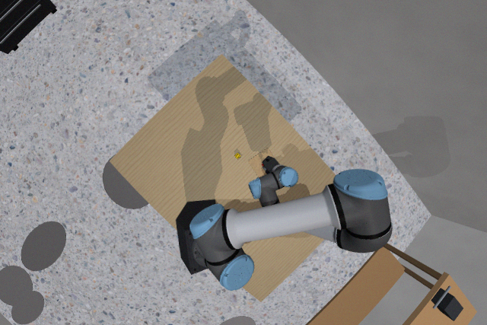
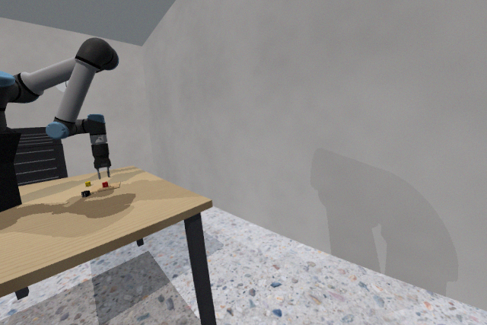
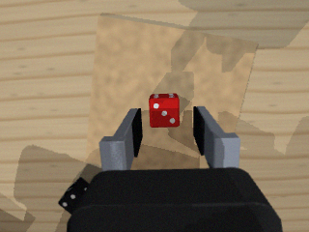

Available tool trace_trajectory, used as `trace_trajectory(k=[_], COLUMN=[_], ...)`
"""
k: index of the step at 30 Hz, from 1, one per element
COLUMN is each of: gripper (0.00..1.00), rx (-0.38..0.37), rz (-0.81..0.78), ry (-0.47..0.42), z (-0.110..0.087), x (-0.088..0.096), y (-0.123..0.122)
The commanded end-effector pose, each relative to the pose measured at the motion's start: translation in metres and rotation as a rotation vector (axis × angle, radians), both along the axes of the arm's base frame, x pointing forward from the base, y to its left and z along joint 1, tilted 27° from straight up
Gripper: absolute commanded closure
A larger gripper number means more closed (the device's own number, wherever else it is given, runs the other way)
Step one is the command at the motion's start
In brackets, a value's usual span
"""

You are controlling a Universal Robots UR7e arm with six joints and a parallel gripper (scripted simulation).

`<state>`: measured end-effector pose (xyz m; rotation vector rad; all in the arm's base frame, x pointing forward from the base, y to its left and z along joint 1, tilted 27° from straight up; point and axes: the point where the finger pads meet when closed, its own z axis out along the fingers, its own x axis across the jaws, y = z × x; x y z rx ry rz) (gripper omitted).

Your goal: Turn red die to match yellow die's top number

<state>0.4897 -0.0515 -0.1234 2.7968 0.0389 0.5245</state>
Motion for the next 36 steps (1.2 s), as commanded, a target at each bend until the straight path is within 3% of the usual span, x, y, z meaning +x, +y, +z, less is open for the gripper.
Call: trace_trajectory(k=[1, 7, 15, 16, 36], gripper=[0.21, 0.21, 0.21, 0.0, 0.0], rx=[0.001, 0.001, 0.001, 0.001, 0.001], rz=[0.0, 0.0, 0.0, 0.0, 0.0], ry=[0.005, 0.005, 0.005, 0.005, 0.004], z=[0.023, 0.035, 0.038, 0.038, 0.038], x=[-0.01, -0.015, -0.016, -0.016, -0.016], y=[0.008, 0.012, 0.012, 0.012, 0.012])
